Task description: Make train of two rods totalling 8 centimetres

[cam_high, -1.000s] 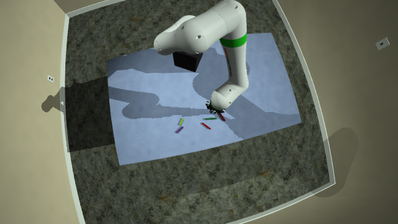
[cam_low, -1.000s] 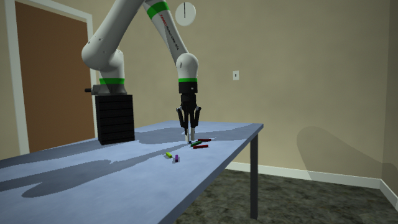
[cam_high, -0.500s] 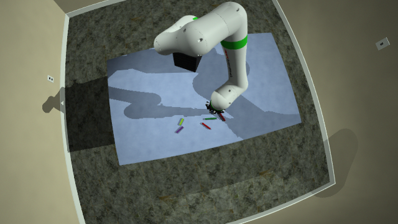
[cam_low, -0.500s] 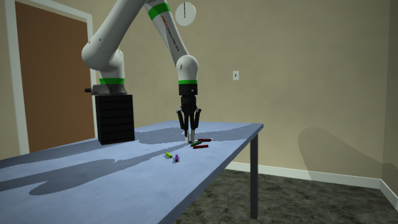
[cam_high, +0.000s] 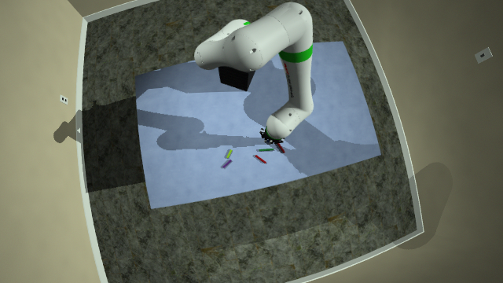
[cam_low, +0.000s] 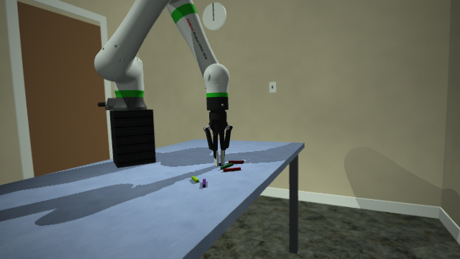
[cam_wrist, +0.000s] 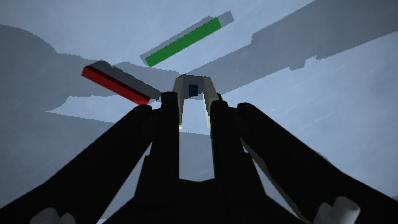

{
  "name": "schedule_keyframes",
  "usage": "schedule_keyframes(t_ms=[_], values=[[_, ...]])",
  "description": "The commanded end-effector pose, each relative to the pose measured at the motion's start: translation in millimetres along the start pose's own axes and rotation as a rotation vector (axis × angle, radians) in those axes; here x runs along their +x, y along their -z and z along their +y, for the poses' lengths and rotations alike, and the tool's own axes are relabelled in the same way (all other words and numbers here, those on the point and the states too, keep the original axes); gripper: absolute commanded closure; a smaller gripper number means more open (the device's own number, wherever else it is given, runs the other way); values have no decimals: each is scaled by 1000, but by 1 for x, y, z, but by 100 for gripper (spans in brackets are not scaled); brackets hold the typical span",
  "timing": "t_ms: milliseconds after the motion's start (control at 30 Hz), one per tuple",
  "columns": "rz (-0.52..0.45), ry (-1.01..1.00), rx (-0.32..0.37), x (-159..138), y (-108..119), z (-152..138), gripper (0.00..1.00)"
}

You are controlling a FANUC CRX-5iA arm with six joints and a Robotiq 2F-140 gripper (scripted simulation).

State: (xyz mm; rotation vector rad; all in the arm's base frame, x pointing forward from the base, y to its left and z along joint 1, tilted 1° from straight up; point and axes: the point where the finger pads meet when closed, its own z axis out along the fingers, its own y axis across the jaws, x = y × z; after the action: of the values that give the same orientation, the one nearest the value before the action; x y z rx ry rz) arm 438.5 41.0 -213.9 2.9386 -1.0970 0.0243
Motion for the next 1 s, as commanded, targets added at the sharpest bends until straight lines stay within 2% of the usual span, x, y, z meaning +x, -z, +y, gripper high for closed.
schedule_keyframes(t_ms=[0,633,667,967], values=[[0,0,0,0,0,0,85],[0,0,0,0,0,0,85],[0,0,0,0,0,0,97],[0,0,0,0,0,0,97]])
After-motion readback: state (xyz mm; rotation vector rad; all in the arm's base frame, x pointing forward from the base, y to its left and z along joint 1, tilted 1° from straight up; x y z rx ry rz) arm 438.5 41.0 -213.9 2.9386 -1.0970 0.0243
